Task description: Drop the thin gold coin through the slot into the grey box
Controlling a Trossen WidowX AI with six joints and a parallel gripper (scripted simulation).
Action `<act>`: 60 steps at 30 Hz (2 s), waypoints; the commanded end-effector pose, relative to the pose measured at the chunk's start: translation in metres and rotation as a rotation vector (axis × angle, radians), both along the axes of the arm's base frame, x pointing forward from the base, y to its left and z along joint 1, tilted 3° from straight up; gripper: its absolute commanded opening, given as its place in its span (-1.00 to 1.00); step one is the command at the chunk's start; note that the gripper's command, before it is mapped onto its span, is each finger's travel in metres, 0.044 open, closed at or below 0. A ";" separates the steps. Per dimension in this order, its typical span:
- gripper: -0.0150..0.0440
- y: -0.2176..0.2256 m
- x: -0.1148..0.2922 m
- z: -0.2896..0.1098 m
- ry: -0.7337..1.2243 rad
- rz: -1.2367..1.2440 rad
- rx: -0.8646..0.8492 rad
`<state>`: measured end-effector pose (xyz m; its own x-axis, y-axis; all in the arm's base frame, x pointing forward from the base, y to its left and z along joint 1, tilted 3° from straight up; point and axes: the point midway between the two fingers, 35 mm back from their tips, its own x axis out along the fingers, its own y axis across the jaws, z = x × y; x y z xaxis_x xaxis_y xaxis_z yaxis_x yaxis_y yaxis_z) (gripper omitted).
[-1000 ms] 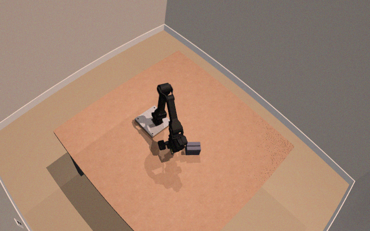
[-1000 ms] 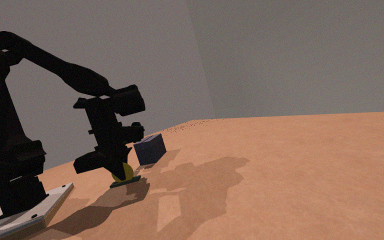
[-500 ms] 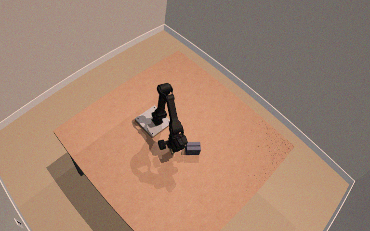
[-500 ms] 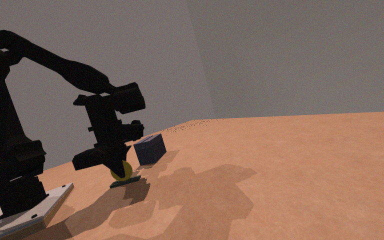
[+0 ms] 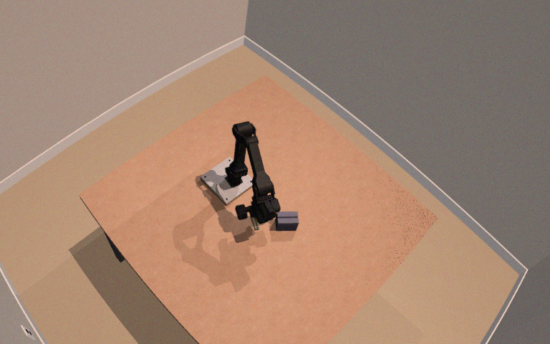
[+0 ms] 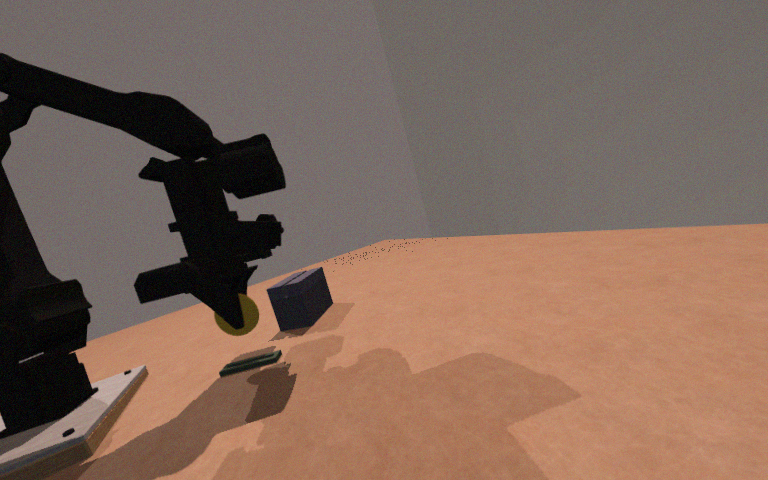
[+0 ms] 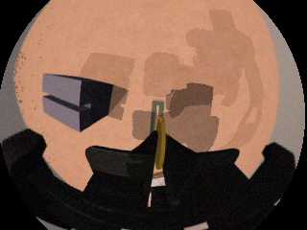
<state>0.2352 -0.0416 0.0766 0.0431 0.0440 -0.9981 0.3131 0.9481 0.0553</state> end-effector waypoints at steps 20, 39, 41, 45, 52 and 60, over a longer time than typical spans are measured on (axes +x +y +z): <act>-0.49 -0.001 -0.007 0.051 -0.013 0.025 -0.005; -0.49 -0.006 -0.005 0.051 -0.039 0.654 -0.036; -0.49 -0.007 -0.005 0.052 -0.041 0.721 -0.040; -0.49 -0.008 -0.004 0.052 -0.047 0.854 -0.046; -0.49 -0.009 -0.004 0.052 -0.056 1.088 -0.058; -0.49 -0.011 -0.003 0.052 -0.065 1.332 -0.069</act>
